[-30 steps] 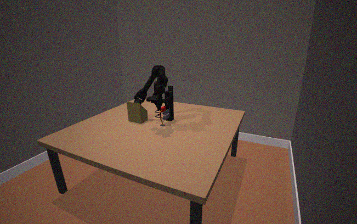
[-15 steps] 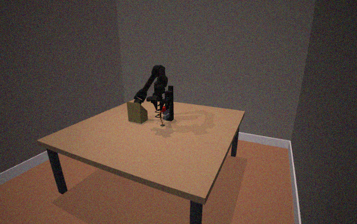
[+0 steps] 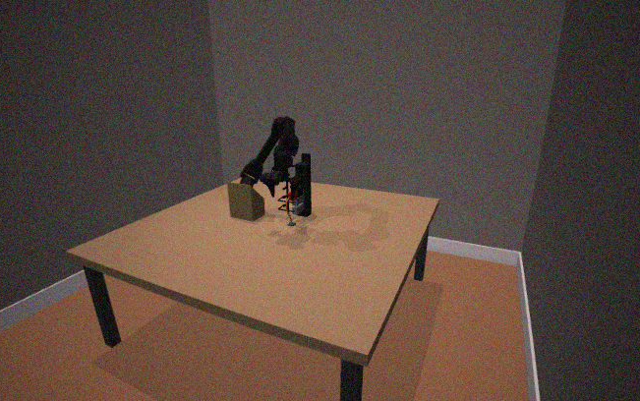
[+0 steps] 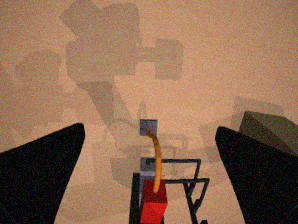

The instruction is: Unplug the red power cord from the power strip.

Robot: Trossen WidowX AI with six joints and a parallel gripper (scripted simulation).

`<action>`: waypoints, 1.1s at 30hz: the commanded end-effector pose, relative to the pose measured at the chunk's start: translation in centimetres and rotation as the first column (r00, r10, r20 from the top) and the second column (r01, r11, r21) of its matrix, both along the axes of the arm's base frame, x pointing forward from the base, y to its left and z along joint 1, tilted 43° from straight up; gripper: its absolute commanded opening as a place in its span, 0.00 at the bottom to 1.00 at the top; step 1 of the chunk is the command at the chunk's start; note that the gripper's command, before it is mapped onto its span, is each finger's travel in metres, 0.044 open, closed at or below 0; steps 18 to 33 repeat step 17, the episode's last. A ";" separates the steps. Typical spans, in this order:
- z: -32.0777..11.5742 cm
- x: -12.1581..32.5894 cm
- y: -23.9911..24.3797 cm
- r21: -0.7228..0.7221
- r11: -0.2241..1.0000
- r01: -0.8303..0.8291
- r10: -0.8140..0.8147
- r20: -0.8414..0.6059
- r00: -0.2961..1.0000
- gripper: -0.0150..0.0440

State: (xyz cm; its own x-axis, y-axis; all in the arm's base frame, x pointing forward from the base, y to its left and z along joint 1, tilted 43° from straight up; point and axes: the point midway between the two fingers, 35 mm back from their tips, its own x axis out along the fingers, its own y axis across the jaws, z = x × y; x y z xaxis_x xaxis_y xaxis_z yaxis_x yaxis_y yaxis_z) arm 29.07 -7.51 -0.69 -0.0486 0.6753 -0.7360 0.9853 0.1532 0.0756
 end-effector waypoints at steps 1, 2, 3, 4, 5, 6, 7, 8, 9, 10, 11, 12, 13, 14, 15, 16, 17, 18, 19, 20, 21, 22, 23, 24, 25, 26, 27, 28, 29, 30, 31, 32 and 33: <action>-1.6 0.3 -2.8 -0.006 1.000 0.002 -0.002 0.001 1.000 1.00; -1.8 0.3 -3.0 -0.006 1.000 0.002 -0.002 0.001 1.000 1.00; -1.8 0.3 -3.0 -0.006 1.000 0.002 -0.002 0.001 1.000 1.00; -1.8 0.3 -3.0 -0.006 1.000 0.002 -0.002 0.001 1.000 1.00; -1.8 0.3 -3.0 -0.006 1.000 0.002 -0.002 0.001 1.000 1.00; -1.8 0.3 -3.0 -0.006 1.000 0.002 -0.002 0.001 1.000 1.00; -1.8 0.3 -3.0 -0.006 1.000 0.002 -0.002 0.001 1.000 1.00; -1.8 0.3 -3.0 -0.006 1.000 0.002 -0.002 0.001 1.000 1.00; -1.8 0.3 -3.0 -0.006 1.000 0.002 -0.002 0.001 1.000 1.00; -1.8 0.3 -3.0 -0.006 1.000 0.002 -0.002 0.001 1.000 1.00; -1.8 0.3 -3.0 -0.006 1.000 0.002 -0.002 0.001 1.000 1.00; -1.8 0.3 -3.0 -0.006 1.000 0.002 -0.002 0.001 1.000 1.00; -1.8 0.3 -3.0 -0.006 1.000 0.002 -0.002 0.001 1.000 1.00; -1.8 0.3 -3.0 -0.006 1.000 0.002 -0.002 0.001 1.000 1.00; -1.8 0.3 -3.0 -0.006 1.000 0.002 -0.002 0.001 1.000 1.00; -1.8 0.3 -3.0 -0.006 1.000 0.002 -0.002 0.001 1.000 1.00; -1.8 0.3 -3.0 -0.006 1.000 0.002 -0.002 0.001 1.000 1.00; -1.8 0.3 -3.0 -0.006 1.000 0.002 -0.002 0.001 1.000 1.00; -1.8 0.3 -3.0 -0.006 1.000 0.002 -0.002 0.001 1.000 1.00; -1.8 0.3 -3.0 -0.006 1.000 0.002 -0.002 0.001 1.000 1.00; -1.8 0.3 -3.0 -0.006 1.000 0.002 -0.002 0.001 1.000 1.00; -1.8 0.3 -3.0 -0.006 1.000 0.002 -0.002 0.001 1.000 1.00; -1.8 0.3 -3.0 -0.006 1.000 0.002 -0.002 0.001 1.000 1.00; -1.8 0.3 -3.0 -0.006 1.000 0.002 -0.002 0.001 1.000 1.00; -1.8 0.3 -3.0 -0.006 1.000 0.002 -0.002 0.001 1.000 1.00; -1.8 0.3 -3.0 -0.006 1.000 0.002 -0.002 0.001 1.000 1.00; -1.8 0.3 -3.0 -0.006 1.000 0.002 -0.002 0.001 1.000 1.00; -1.8 0.3 -3.0 -0.006 1.000 0.002 -0.002 0.001 1.000 1.00; -1.8 0.3 -3.0 -0.006 1.000 0.002 -0.002 0.001 1.000 1.00; -1.8 0.3 -3.0 -0.006 1.000 0.002 -0.002 0.001 1.000 1.00; -1.8 0.3 -3.0 -0.006 1.000 0.002 -0.002 0.001 1.000 1.00; -1.8 0.3 -3.0 -0.006 1.000 0.002 -0.002 0.001 1.000 1.00; -1.8 0.3 -3.0 -0.006 1.000 0.002 -0.002 0.001 1.000 1.00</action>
